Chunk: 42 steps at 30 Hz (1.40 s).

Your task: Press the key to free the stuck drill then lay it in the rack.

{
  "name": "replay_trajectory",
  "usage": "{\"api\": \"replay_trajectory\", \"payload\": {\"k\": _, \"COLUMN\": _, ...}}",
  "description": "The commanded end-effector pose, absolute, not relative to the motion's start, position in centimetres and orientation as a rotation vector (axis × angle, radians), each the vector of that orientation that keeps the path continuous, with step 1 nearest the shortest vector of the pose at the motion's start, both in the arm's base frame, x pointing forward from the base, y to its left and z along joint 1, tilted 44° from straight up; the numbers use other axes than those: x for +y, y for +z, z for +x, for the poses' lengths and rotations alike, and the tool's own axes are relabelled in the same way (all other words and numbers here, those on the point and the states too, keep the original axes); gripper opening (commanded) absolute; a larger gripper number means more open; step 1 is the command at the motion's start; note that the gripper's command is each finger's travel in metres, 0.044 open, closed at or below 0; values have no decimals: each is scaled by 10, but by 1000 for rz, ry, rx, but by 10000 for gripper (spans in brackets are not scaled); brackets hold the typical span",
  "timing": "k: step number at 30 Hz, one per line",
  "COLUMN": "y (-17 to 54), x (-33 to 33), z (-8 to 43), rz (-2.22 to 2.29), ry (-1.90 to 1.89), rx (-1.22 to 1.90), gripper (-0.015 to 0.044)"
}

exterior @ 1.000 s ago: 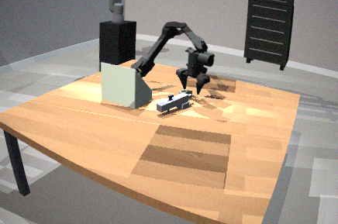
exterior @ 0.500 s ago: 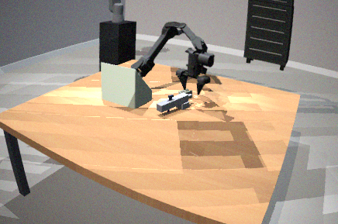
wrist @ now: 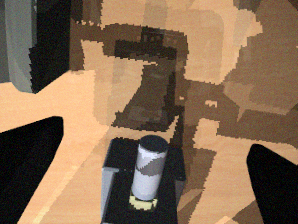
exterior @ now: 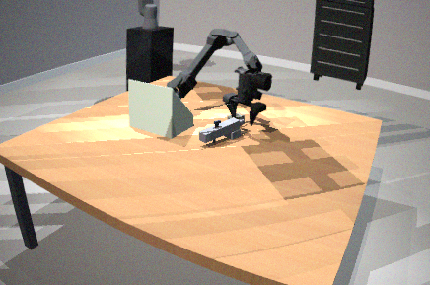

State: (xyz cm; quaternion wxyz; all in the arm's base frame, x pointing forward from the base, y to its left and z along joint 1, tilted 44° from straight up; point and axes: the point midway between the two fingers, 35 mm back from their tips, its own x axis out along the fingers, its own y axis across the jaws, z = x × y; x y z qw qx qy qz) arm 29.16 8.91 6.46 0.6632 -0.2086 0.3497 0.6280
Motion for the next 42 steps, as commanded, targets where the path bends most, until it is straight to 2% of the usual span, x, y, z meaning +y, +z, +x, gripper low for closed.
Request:
{"api": "replay_trajectory", "payload": {"k": 1, "y": 57, "x": 93, "z": 290, "rz": -459, "ry": 1422, "rx": 792, "gripper": 440}}
{"api": "replay_trajectory", "payload": {"k": 16, "y": 40, "x": 103, "z": 287, "rz": -458, "ry": 1422, "rx": 791, "gripper": 440}}
{"api": "replay_trajectory", "payload": {"k": 32, "y": 43, "x": 101, "z": 288, "rz": -469, "ry": 1421, "rx": 790, "gripper": 20}}
{"api": "replay_trajectory", "payload": {"k": 35, "y": 43, "x": 101, "z": 288, "rz": -469, "ry": 1421, "rx": 790, "gripper": 0}}
{"api": "replay_trajectory", "payload": {"k": 42, "y": 46, "x": 104, "z": 288, "rz": -459, "ry": 1422, "rx": 791, "gripper": 0}}
